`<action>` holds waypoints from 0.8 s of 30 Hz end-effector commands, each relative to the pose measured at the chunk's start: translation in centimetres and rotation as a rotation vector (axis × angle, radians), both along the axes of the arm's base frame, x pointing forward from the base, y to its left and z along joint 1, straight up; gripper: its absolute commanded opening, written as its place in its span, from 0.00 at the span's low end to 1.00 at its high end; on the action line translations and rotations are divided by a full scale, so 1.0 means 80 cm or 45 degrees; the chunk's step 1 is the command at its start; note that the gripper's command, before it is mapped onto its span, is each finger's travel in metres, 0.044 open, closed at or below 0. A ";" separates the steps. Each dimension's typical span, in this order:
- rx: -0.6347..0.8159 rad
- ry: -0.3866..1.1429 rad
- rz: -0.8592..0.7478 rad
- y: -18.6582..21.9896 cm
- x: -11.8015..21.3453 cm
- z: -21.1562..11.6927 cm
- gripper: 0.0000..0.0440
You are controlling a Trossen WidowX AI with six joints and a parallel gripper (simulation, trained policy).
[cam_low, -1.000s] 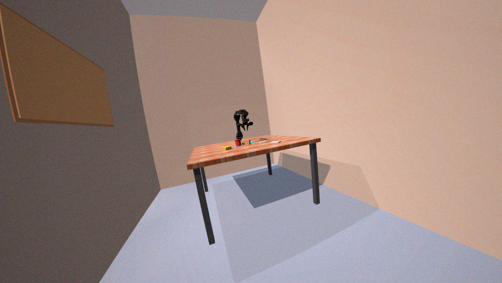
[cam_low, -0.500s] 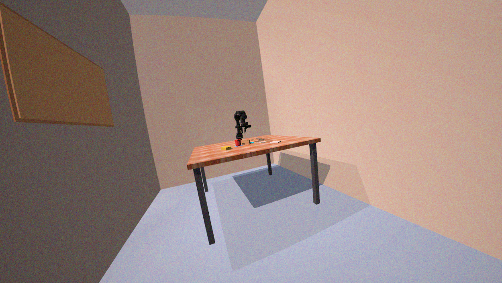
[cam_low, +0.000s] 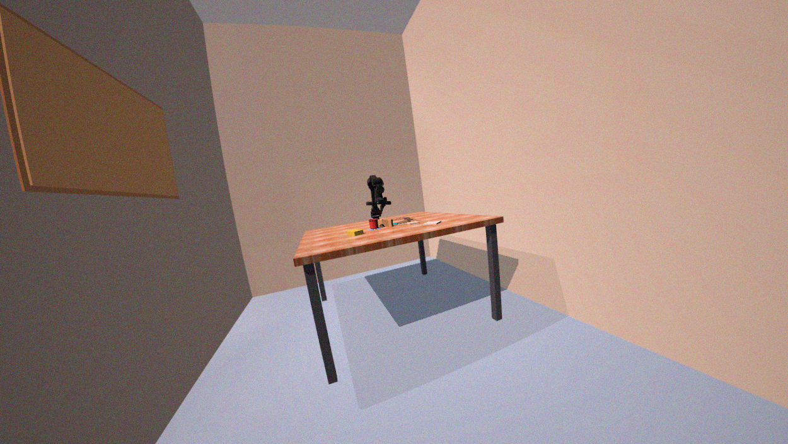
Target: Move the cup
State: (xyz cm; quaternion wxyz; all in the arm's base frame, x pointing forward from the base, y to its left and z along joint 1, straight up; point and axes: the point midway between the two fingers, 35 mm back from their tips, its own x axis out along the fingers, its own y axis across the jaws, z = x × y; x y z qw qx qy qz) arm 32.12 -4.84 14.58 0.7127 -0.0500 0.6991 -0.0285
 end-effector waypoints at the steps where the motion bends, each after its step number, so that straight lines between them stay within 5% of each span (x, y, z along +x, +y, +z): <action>1: -0.005 0.041 0.018 -0.007 -0.003 -0.015 0.34; 18: 0.038 0.161 0.179 -0.029 -0.013 -0.098 0.39; 24: 0.051 0.184 0.290 -0.033 -0.016 -0.112 0.10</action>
